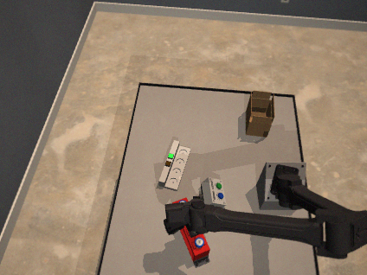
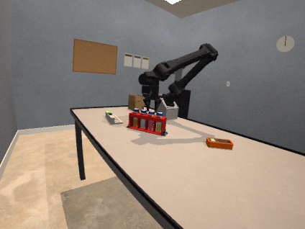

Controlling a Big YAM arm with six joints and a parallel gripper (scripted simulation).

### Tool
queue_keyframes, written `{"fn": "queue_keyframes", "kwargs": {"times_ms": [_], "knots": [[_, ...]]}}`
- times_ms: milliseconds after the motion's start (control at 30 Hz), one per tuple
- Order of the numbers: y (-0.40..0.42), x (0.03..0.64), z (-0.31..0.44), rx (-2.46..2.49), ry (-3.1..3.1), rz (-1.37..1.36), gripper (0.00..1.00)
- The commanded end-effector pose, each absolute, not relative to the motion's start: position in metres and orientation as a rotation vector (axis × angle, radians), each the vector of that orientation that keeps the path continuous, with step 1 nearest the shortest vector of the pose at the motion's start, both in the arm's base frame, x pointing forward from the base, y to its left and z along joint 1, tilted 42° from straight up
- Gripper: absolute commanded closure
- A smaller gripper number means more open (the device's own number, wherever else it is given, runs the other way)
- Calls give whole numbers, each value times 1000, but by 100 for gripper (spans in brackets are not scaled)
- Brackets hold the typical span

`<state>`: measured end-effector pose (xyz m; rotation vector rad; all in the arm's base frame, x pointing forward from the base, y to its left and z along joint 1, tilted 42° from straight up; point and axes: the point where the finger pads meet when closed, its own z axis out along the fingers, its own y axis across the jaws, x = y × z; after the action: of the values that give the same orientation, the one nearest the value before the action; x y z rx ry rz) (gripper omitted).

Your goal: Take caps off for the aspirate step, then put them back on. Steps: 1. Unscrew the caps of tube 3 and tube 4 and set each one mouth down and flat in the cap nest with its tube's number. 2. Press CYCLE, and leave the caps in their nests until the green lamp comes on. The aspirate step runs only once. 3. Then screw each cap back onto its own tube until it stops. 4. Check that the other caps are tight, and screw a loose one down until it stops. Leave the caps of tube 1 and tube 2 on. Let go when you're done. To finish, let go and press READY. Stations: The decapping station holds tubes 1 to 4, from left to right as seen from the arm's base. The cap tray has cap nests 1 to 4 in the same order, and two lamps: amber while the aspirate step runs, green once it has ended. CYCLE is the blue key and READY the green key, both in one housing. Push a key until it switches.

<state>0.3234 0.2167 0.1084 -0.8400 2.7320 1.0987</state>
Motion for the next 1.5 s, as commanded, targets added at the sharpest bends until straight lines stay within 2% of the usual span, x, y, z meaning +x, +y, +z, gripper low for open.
{"fn": "queue_keyframes", "kwargs": {"times_ms": [0, 1400, 1433, 1467], "knots": [[222, 321, 100, -839, 2746, 1098, 51], [223, 320, 94, -831, 2739, 1094, 51], [223, 327, 105, -835, 2715, 1090, 100], [223, 327, 105, -835, 2715, 1090, 100]]}}
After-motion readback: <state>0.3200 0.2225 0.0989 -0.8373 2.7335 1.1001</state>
